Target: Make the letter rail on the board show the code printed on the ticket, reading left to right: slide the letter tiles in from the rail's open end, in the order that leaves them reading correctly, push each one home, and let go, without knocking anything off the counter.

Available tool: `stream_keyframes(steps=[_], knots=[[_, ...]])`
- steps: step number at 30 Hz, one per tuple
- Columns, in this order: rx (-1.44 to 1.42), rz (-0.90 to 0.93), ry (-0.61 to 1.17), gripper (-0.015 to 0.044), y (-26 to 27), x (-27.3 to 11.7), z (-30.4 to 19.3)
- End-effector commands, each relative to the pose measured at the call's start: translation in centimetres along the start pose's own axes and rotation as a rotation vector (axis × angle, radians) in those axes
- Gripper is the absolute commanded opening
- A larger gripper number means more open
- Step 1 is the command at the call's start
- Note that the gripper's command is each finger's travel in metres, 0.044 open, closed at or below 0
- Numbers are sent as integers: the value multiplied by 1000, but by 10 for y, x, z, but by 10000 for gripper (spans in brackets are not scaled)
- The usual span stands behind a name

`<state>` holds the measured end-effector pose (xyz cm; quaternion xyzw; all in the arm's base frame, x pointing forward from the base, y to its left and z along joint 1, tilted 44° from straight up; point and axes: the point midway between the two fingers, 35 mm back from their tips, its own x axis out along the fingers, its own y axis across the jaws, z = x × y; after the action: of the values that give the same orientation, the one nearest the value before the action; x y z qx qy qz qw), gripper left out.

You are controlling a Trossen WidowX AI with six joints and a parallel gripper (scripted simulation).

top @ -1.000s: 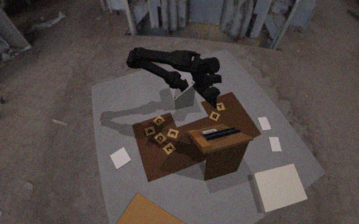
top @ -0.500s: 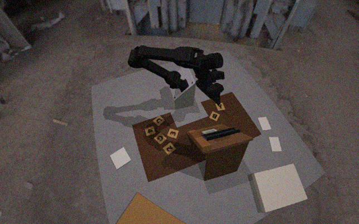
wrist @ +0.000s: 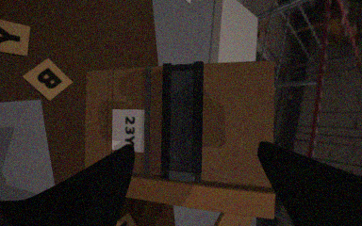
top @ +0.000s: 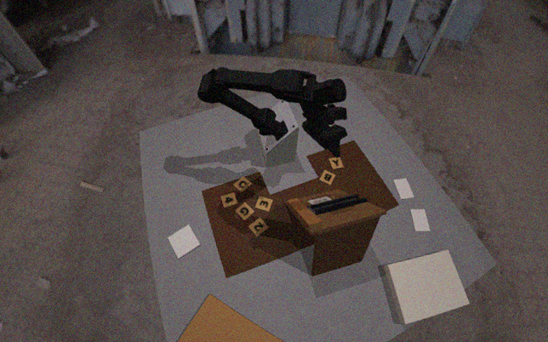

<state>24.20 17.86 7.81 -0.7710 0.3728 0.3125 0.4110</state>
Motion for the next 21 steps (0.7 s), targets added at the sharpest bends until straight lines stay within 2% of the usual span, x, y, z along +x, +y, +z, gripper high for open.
stream_keyframes(steps=[1, 12, 21], knots=[[-140, 60, -3, 340, 14, 21, 27], [-775, 351, -53, 340, 110, 116, 106], [-1243, 613, -157, 340, 226, 178, 114]])
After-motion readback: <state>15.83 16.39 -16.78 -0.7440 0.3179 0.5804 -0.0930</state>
